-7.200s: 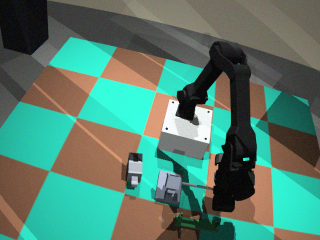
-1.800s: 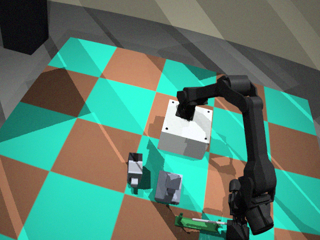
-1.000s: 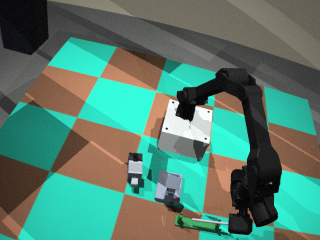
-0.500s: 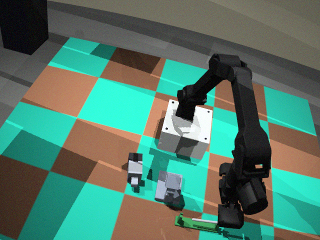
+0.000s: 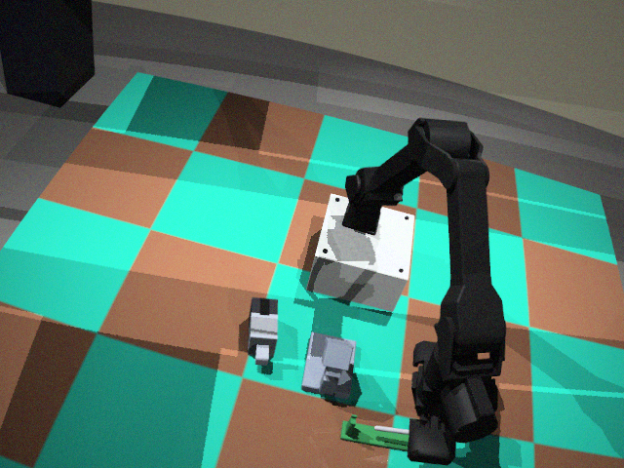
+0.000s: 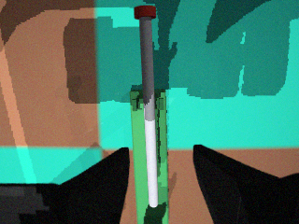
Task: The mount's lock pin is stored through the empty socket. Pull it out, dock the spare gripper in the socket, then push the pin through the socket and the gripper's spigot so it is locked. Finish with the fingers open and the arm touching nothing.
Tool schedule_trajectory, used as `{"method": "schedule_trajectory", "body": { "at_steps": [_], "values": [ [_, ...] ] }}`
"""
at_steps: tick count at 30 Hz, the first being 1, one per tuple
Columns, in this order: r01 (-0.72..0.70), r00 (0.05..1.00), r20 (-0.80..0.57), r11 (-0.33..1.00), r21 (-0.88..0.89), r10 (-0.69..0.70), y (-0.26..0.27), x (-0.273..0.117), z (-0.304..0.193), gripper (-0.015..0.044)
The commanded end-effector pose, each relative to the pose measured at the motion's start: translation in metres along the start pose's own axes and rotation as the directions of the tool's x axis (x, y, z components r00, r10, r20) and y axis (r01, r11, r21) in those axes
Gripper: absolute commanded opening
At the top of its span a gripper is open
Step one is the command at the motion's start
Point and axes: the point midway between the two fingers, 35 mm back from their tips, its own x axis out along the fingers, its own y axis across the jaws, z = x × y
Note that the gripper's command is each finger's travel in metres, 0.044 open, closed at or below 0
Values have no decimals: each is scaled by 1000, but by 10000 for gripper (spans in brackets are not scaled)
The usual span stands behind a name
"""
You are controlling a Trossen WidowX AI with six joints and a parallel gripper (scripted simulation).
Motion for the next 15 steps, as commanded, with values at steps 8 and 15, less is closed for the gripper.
{"method": "schedule_trajectory", "body": {
  "at_steps": [8, 15],
  "values": [
    [-11, 1000, -6, 1000, -3, 11, 3, 21, -3, 180],
    [-11, 1000, -6, 1000, -3, 11, 3, 32, -4, 180]
  ]
}}
